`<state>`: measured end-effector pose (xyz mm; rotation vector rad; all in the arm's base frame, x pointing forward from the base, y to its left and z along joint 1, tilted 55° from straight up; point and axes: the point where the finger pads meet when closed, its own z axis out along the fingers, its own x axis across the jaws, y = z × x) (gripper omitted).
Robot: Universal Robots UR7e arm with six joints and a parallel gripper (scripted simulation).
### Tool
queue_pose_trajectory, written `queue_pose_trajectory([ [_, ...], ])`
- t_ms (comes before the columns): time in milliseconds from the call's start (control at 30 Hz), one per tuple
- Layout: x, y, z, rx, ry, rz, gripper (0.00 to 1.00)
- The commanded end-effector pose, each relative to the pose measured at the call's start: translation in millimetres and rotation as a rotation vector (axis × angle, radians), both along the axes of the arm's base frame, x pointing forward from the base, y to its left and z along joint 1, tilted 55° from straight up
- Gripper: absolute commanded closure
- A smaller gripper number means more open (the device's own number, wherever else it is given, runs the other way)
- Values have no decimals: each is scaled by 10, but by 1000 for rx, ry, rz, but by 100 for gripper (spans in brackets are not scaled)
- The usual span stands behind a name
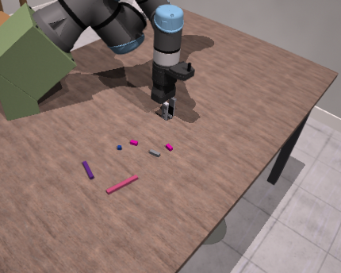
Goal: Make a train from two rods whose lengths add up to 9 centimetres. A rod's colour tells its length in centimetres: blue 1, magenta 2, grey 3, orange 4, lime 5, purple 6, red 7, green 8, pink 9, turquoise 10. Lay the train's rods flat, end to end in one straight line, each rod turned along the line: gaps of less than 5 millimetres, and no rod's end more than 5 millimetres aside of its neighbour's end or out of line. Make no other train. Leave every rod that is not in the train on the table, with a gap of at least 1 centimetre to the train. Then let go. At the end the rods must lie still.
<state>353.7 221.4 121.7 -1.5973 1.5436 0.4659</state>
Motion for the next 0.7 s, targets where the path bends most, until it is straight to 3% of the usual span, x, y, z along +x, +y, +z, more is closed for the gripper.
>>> queue_pose_trajectory([
  [0, 2, -1, 2, 0, -1, 0, 46],
  [300, 2, -1, 2, 0, -1, 0, 46],
  [333, 2, -1, 2, 0, -1, 0, 76],
  [667, 2, -1, 2, 0, -1, 0, 76],
])
